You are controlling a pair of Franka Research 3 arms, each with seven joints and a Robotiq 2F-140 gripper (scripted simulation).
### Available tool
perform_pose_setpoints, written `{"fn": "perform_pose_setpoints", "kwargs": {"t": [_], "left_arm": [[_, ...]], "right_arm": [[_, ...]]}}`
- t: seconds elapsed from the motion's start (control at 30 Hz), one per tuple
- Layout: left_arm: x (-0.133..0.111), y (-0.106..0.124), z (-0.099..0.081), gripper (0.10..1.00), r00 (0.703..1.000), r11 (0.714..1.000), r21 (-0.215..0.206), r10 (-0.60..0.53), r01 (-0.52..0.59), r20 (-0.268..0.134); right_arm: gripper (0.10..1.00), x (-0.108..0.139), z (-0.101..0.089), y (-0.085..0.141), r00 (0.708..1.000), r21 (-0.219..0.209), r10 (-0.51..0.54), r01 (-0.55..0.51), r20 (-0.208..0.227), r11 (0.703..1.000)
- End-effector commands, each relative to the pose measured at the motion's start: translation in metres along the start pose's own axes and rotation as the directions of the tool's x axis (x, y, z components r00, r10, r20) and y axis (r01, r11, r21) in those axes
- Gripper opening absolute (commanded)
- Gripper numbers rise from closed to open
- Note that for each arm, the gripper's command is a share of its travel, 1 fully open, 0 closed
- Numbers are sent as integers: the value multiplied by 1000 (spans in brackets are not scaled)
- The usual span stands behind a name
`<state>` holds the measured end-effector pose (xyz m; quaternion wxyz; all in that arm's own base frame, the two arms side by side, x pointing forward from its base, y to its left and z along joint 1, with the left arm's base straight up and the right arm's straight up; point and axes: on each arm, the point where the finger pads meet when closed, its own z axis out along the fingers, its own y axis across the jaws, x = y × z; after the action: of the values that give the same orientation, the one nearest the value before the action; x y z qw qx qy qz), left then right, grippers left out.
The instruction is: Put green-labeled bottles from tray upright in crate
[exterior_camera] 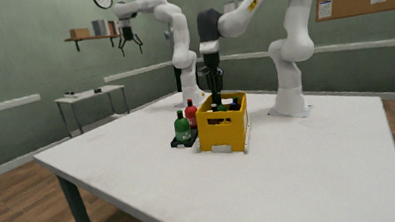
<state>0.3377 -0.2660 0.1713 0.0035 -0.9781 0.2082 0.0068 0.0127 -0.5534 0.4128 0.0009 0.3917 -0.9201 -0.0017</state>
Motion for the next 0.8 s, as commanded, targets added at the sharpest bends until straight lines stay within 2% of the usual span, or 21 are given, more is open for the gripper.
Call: {"fn": "perform_pose_setpoints", "kwargs": {"t": [0.0,0.77], "left_arm": [[5,2,-2,99,1000,1000,-4,2,-2,-15],[5,2,2,99,1000,1000,-4,2,-2,-15]], "right_arm": [[1000,1,0,-1,1000,4,-4,4,0,1000],[1000,1,0,-1,1000,4,-4,4,0,1000]]}}
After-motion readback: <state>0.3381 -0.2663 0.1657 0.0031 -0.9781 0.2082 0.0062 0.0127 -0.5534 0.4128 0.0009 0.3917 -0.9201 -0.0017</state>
